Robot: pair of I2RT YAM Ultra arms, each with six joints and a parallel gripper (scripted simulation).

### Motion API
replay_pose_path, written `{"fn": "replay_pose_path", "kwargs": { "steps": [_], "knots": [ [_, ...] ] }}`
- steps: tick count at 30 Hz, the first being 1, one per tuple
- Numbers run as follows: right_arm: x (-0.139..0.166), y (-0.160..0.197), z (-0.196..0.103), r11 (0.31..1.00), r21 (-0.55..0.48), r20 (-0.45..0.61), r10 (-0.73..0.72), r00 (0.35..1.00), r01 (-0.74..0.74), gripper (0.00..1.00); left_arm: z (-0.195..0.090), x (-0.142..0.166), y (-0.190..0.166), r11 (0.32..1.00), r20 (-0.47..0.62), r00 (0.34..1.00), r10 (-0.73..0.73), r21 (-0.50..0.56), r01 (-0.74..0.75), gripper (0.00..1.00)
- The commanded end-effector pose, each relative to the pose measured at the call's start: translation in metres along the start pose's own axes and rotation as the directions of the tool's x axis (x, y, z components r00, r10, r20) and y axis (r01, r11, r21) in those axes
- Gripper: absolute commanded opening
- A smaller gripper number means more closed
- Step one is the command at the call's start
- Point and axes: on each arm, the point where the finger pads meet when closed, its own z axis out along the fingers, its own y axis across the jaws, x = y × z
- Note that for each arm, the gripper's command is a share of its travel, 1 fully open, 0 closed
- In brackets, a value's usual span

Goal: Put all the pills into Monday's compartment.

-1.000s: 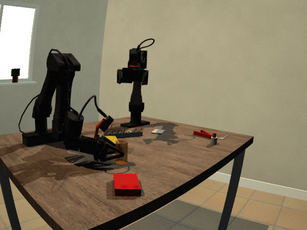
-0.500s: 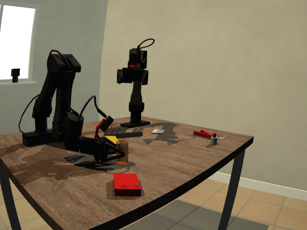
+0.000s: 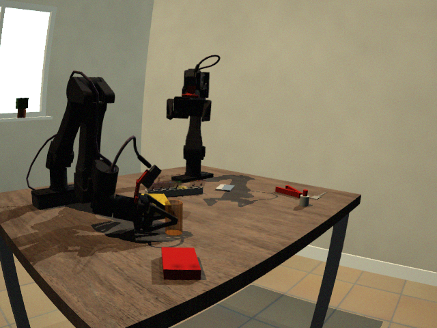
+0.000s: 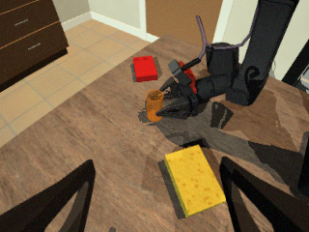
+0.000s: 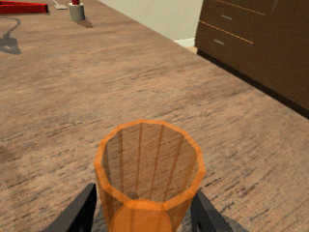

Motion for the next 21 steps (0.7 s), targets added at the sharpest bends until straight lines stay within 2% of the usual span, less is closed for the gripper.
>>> {"fn": "replay_pose_path", "kwargs": {
  "steps": [1,4,6,14,21],
  "knots": [
    [-0.001,0.001,-0.022,1.000,-0.002,0.000,0.002,1.000,-0.002,0.56,-0.002,-0.004,-0.001,1.000,0.014,1.000,-0.002,0.000,0.002,1.00],
    [-0.002,-0.001,-0.056,1.000,-0.002,0.001,0.002,1.000,-0.002,0.56,-0.002,-0.004,-0.001,1.000,0.014,1.000,-0.002,0.000,0.002,1.00],
    [-0.002,-0.001,-0.067,1.000,-0.001,0.002,0.003,1.000,-0.003,0.56,-0.002,-0.004,-0.001,1.000,0.014,1.000,-0.002,0.000,0.002,1.00],
    [-0.004,-0.002,-0.069,1.000,0.007,0.000,0.010,1.000,-0.010,0.56,-0.002,-0.004,-0.001,1.000,0.014,1.000,-0.002,0.000,0.002,1.00],
    [-0.035,-0.009,-0.078,0.996,0.086,0.013,0.022,1.000,-0.023,0.56,-0.002,-0.004,-0.001,1.000,0.014,1.000,-0.002,0.000,0.002,1.00]
  ]
}}
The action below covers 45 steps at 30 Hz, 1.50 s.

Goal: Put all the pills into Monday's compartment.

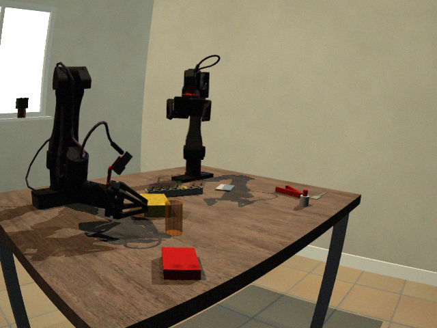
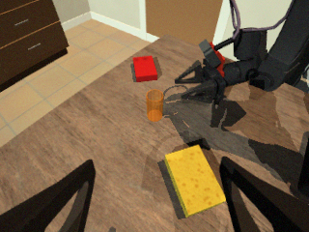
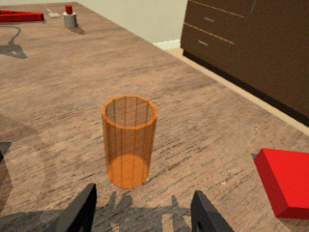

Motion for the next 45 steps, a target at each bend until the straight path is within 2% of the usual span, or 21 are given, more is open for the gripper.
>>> {"fn": "replay_pose_path", "kwargs": {
  "steps": [1,3,5,11,20,22,27,32,37,45],
  "knots": [
    [-0.023,0.000,-0.008,0.999,0.046,0.004,0.022,1.000,-0.023,0.56,-0.002,-0.004,-0.001,1.000,0.014,1.000,-0.002,0.000,0.002,1.00],
    [-0.040,-0.002,-0.013,0.996,0.085,0.013,0.025,1.000,-0.026,0.56,-0.002,-0.004,-0.001,1.000,0.014,1.000,-0.002,0.000,0.002,1.00],
    [-0.040,-0.002,-0.013,0.996,0.085,0.013,0.025,1.000,-0.026,0.56,-0.002,-0.004,-0.001,1.000,0.014,1.000,-0.002,0.000,0.002,1.00],
    [-0.085,-0.010,-0.025,0.979,0.196,0.029,0.055,0.998,-0.059,0.56,-0.002,-0.004,-0.001,1.000,0.014,1.000,-0.002,0.000,0.002,1.00],
    [-0.181,-0.029,-0.049,0.920,0.386,0.085,0.033,0.996,-0.064,0.56,-0.002,-0.004,-0.001,1.000,0.014,1.000,-0.002,0.000,0.002,1.00],
    [-0.181,-0.029,-0.049,0.920,0.386,0.085,0.033,0.996,-0.064,0.56,-0.002,-0.004,-0.001,1.000,0.014,1.000,-0.002,0.000,0.002,1.00],
    [-0.258,-0.033,-0.073,0.848,0.524,0.132,0.004,0.991,-0.073,0.56,-0.002,-0.004,-0.001,1.000,0.014,1.000,-0.002,0.000,0.002,1.00],
    [-0.307,-0.036,-0.089,0.783,0.615,0.154,-0.003,0.988,-0.094,0.56,-0.002,-0.004,-0.001,1.000,0.014,1.000,-0.002,0.000,0.002,1.00],
    [-0.339,-0.043,-0.096,0.729,0.674,0.168,0.008,0.986,-0.121,0.56,-0.002,-0.004,-0.001,1.000,0.014,1.000,-0.002,0.000,0.002,1.00],
    [-0.362,-0.045,-0.103,0.693,0.709,0.179,0.003,0.984,-0.131,0.56,-0.002,-0.004,-0.001,1.000,0.014,1.000,-0.002,0.000,0.002,1.00]
  ]
}}
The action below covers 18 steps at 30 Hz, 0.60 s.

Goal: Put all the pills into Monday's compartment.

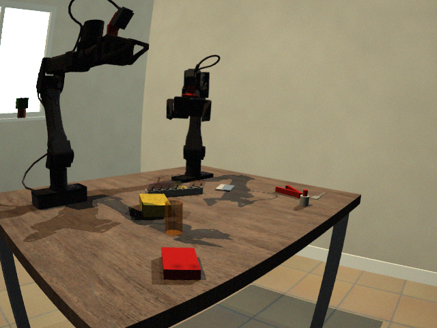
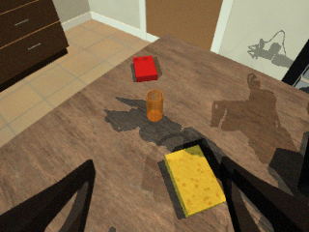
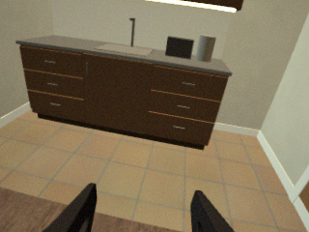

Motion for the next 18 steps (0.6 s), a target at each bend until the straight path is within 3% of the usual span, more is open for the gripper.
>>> {"fn": "replay_pose_path", "kwargs": {
  "steps": [1,4,9,11,18],
  "knots": [
    [-0.011,-0.010,0.001,0.997,0.077,-0.028,0.024,0.999,-0.022,0.68,-0.002,-0.004,-0.001,1.000,0.014,1.000,-0.002,0.000,0.002,1.00],
    [-0.008,-0.003,0.003,0.994,0.077,-0.038,0.075,0.996,-0.072,1.00,-0.002,-0.004,-0.001,1.000,0.014,1.000,-0.002,0.000,0.002,1.00],
    [-0.009,0.045,0.009,0.980,-0.007,-0.071,0.199,0.977,-0.200,1.00,-0.002,-0.004,-0.001,1.000,0.014,1.000,-0.002,0.000,0.002,1.00],
    [-0.009,0.045,0.009,0.980,-0.007,-0.071,0.199,0.977,-0.200,1.00,-0.002,-0.004,-0.001,1.000,0.014,1.000,-0.002,0.000,0.002,1.00],
    [-0.021,0.160,-0.001,0.893,-0.204,-0.183,0.368,0.912,-0.401,1.00,-0.002,-0.004,-0.001,1.000,0.014,1.000,-0.002,0.000,0.002,1.00]
  ]
}}
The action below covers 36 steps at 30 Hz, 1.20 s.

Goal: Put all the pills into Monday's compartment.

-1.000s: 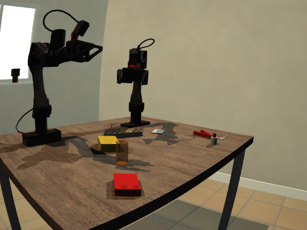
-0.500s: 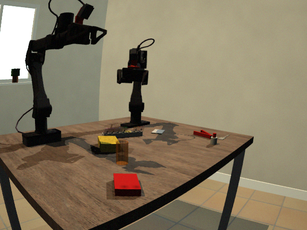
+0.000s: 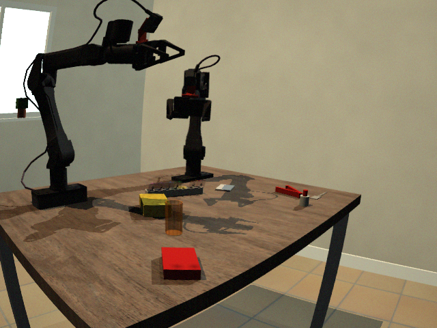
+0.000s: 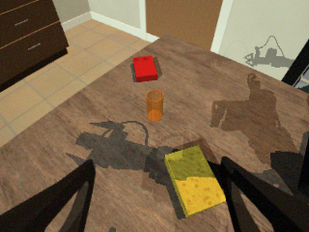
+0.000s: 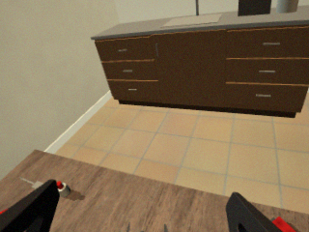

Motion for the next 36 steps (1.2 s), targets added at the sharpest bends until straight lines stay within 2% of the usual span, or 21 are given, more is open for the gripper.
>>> {"fn": "replay_pose_path", "kwargs": {
  "steps": [1,8,10,15,17,21,25,27,32,34,36],
  "knots": [
    [-0.013,0.050,0.000,0.988,-0.060,0.000,0.140,0.990,-0.140,1.00,-0.002,-0.004,-0.001,1.000,0.014,1.000,-0.002,0.000,0.002,1.00],
    [0.012,0.166,-0.027,0.920,-0.260,-0.162,0.256,0.953,-0.292,1.00,-0.002,-0.004,-0.001,1.000,0.014,1.000,-0.002,0.000,0.002,1.00],
    [0.012,0.166,-0.027,0.920,-0.260,-0.162,0.256,0.953,-0.292,1.00,-0.002,-0.004,-0.001,1.000,0.014,1.000,-0.002,0.000,0.002,1.00],
    [0.034,0.245,-0.071,0.836,-0.363,-0.318,0.303,0.898,-0.411,1.00,-0.002,-0.004,-0.001,1.000,0.014,1.000,-0.002,0.000,0.002,1.00],
    [0.060,0.262,-0.088,0.836,-0.347,-0.407,0.273,0.871,-0.425,1.00,-0.002,-0.004,-0.001,1.000,0.014,1.000,-0.002,0.000,0.002,1.00],
    [0.137,0.287,-0.122,0.884,-0.257,-0.573,0.185,0.798,-0.390,1.00,-0.002,-0.004,-0.001,1.000,0.014,1.000,-0.002,0.000,0.002,1.00],
    [0.190,0.309,-0.154,0.912,-0.219,-0.677,0.113,0.727,-0.346,1.00,-0.002,-0.004,-0.001,1.000,0.014,1.000,-0.002,0.000,0.002,1.00],
    [0.190,0.309,-0.154,0.912,-0.219,-0.677,0.113,0.727,-0.346,1.00,-0.002,-0.004,-0.001,1.000,0.014,1.000,-0.002,0.000,0.002,1.00],
    [0.275,0.324,-0.203,0.963,-0.187,-0.808,-0.038,0.589,-0.194,1.00,-0.002,-0.004,-0.001,1.000,0.014,1.000,-0.002,0.000,0.002,1.00],
    [0.308,0.322,-0.199,0.978,-0.174,-0.805,-0.074,0.588,-0.116,1.00,-0.002,-0.004,-0.001,1.000,0.014,1.000,-0.002,0.000,0.002,1.00],
    [0.344,0.299,-0.187,0.990,-0.143,-0.814,-0.128,0.567,0.017,1.00,-0.002,-0.004,-0.001,1.000,0.014,1.000,-0.002,0.000,0.002,1.00]
  ]
}}
